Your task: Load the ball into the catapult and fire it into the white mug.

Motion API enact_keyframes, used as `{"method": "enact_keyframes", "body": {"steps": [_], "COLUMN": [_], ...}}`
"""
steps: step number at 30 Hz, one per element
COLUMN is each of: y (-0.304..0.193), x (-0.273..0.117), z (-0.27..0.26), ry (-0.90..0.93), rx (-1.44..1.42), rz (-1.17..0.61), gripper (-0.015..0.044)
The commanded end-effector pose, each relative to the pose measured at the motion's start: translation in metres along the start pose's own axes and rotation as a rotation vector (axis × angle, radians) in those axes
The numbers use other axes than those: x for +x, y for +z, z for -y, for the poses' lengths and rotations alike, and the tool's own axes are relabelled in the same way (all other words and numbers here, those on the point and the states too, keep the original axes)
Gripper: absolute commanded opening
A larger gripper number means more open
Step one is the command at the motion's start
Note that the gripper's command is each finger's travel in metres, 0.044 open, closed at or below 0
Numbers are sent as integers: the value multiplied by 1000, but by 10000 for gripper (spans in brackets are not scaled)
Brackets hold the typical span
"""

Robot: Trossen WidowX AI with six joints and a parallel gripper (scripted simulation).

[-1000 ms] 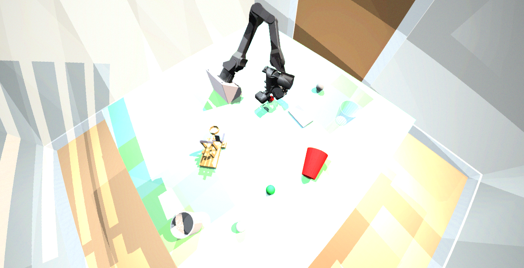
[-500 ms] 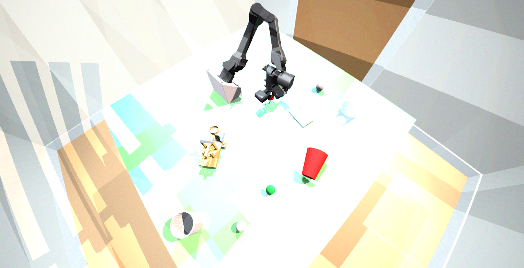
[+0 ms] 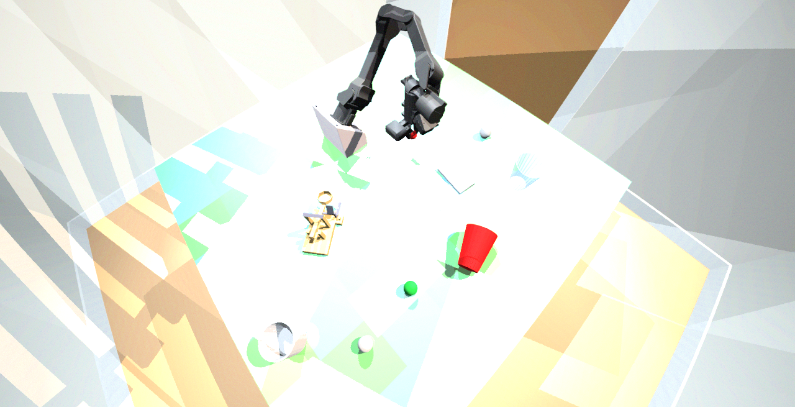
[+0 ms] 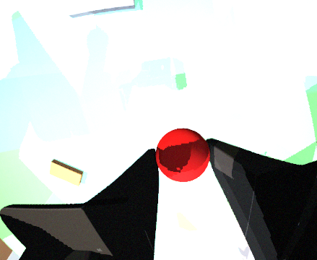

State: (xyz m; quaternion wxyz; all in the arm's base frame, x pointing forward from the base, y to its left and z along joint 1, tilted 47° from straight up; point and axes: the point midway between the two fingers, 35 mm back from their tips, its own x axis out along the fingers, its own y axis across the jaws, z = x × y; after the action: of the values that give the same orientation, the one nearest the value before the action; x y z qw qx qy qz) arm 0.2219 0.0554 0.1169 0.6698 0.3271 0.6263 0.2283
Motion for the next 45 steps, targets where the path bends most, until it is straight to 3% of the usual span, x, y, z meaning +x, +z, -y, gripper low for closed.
{"method": "enact_keyframes", "body": {"steps": [1,12,45], "y": [-5,-1,47], "x": [-21,-41,-56], "z": [-3,4,142], "ry": [4,5,-25], "rx": [-5,36,411], "rz": [0,-7,-95], "gripper": [0,0,0]}}
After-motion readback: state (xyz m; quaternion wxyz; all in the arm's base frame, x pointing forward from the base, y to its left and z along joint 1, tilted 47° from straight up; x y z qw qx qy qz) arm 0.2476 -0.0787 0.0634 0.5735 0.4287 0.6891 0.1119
